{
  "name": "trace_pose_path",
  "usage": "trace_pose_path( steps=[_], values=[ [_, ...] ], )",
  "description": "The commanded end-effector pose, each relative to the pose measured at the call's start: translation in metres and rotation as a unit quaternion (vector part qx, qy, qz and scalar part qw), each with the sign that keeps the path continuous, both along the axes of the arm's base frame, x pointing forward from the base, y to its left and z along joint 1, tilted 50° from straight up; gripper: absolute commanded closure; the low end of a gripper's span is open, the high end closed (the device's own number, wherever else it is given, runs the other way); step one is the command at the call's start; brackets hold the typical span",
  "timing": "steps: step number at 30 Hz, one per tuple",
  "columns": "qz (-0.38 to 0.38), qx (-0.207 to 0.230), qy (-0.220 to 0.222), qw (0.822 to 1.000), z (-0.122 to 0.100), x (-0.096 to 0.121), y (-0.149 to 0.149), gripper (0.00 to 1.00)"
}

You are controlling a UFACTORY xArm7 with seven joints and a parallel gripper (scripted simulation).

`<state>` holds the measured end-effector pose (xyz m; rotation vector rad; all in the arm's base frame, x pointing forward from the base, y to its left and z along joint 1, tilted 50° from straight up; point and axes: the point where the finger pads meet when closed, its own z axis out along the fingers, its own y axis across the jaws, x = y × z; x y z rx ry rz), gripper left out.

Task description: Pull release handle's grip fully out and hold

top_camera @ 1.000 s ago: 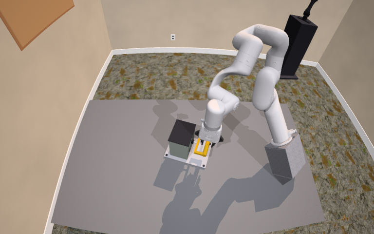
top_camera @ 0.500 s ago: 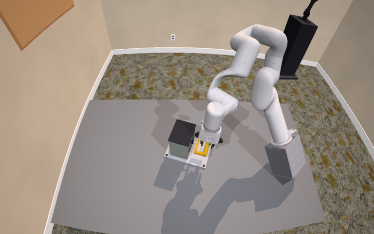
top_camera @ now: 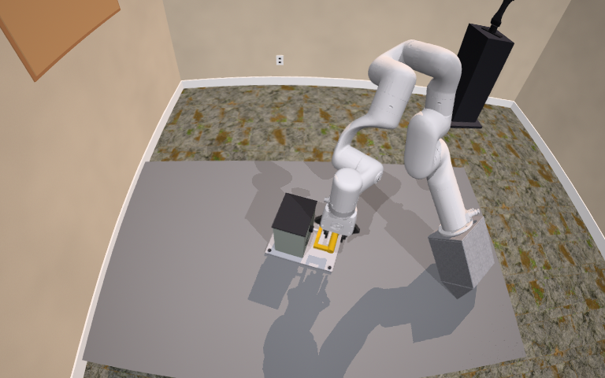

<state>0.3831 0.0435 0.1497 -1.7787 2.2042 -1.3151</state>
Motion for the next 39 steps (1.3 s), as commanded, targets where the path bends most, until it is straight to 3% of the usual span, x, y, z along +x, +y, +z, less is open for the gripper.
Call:
trace_pose_path(
  steps=[1, 31, 32, 39],
  values=[
    [0.001, 0.0, -0.001, 1.0, -0.0013, 0.0022, -0.0004, 0.5],
    [0.001, 0.0, -0.001, 1.0, -0.0046, 0.0047, -0.0034, 0.5],
    [0.001, 0.0, -0.001, 1.0, -0.0046, 0.0047, -0.0034, 1.0],
    [0.001, 0.0, -0.001, 1.0, -0.0046, 0.0047, -0.0034, 1.0]
  ],
)
